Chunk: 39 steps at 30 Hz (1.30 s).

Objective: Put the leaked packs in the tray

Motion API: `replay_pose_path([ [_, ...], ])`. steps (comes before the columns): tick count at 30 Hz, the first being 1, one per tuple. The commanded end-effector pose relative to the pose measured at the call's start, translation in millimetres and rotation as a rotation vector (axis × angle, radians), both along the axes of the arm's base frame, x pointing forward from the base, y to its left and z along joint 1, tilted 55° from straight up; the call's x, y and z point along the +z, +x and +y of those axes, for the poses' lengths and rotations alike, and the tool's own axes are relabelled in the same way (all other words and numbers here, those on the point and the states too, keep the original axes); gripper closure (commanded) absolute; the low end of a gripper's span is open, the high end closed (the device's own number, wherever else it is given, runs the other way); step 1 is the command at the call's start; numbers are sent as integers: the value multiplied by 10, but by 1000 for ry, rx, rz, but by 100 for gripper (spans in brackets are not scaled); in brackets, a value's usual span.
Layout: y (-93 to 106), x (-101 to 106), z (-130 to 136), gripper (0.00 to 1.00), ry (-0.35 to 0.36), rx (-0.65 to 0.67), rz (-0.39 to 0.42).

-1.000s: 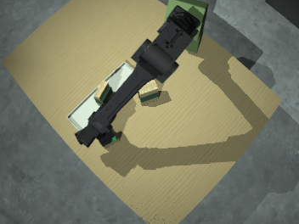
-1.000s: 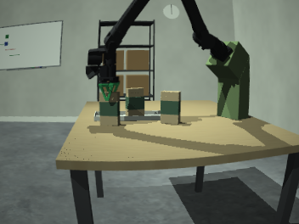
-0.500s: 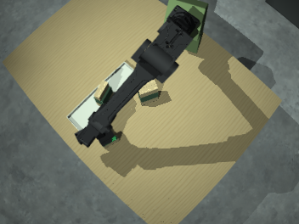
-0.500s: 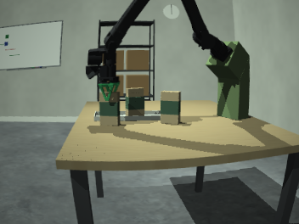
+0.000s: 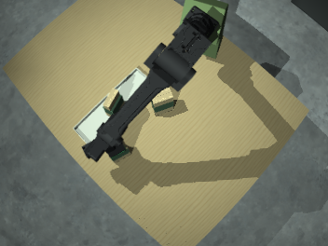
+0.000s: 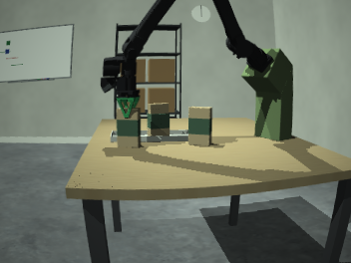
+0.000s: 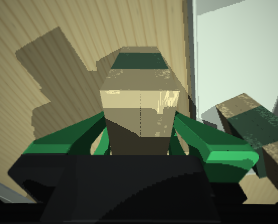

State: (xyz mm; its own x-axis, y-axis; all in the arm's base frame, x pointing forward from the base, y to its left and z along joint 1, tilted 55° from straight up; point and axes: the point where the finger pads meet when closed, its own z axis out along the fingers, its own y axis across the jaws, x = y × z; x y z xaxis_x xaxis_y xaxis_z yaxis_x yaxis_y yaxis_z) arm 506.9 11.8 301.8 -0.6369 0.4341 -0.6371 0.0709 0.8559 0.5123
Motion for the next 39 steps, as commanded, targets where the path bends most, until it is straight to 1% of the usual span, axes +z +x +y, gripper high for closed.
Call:
replay_pose_path([
  [1, 46, -51, 51, 75, 7, 6, 10],
  [36, 46, -51, 51, 75, 7, 6, 10],
  [37, 46, -51, 51, 22, 7, 6, 10],
  [39, 46, -51, 50, 22, 7, 6, 10],
])
